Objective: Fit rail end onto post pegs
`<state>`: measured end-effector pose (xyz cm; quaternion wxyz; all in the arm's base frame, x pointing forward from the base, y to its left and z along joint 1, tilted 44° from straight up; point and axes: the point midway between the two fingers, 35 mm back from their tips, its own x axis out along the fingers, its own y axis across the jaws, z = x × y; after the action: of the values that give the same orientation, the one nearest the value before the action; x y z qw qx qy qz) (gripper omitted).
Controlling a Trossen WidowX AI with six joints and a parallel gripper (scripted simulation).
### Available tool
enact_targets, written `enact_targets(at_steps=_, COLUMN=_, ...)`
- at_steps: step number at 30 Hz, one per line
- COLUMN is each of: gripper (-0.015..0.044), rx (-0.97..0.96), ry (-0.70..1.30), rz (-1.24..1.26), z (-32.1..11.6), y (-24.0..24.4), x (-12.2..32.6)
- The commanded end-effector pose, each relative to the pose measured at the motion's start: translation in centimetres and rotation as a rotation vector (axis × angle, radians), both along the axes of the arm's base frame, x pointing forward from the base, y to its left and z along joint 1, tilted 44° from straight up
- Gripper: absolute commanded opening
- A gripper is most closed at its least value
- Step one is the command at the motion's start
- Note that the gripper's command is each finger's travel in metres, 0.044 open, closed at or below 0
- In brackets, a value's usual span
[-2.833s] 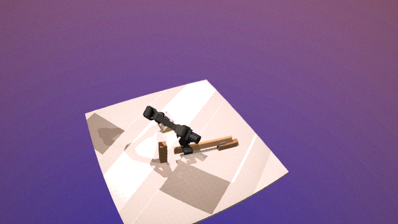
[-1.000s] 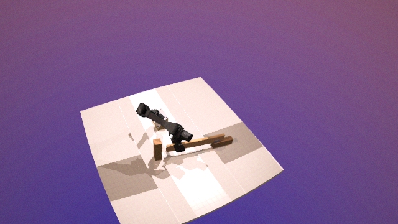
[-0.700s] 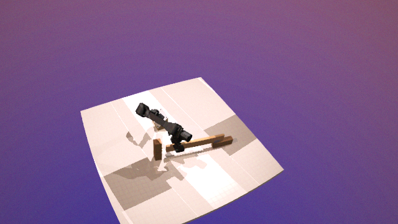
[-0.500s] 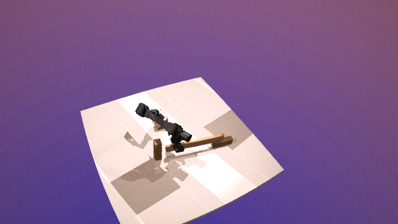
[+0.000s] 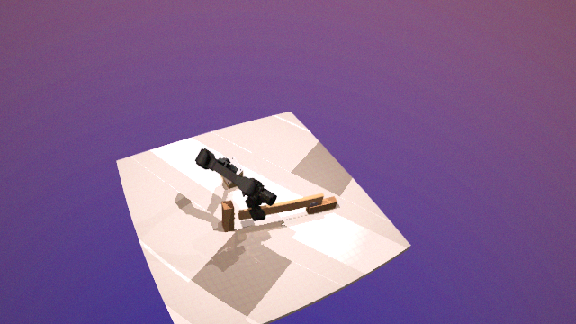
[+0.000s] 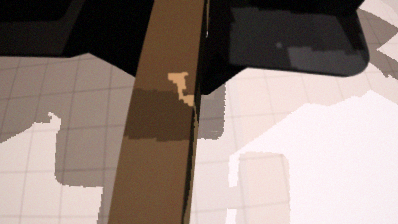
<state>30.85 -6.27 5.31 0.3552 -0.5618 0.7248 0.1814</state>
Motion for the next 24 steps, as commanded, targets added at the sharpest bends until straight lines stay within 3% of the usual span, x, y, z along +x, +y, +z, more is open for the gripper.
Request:
enact_targets(at_steps=1, gripper=0.0, rx=0.001, ry=-0.001, rz=0.002, z=0.25, y=-0.06, x=-0.05)
enact_targets(at_steps=24, gripper=0.0, rx=0.001, ry=-0.001, rz=0.002, z=0.68, y=-0.59, x=-0.29)
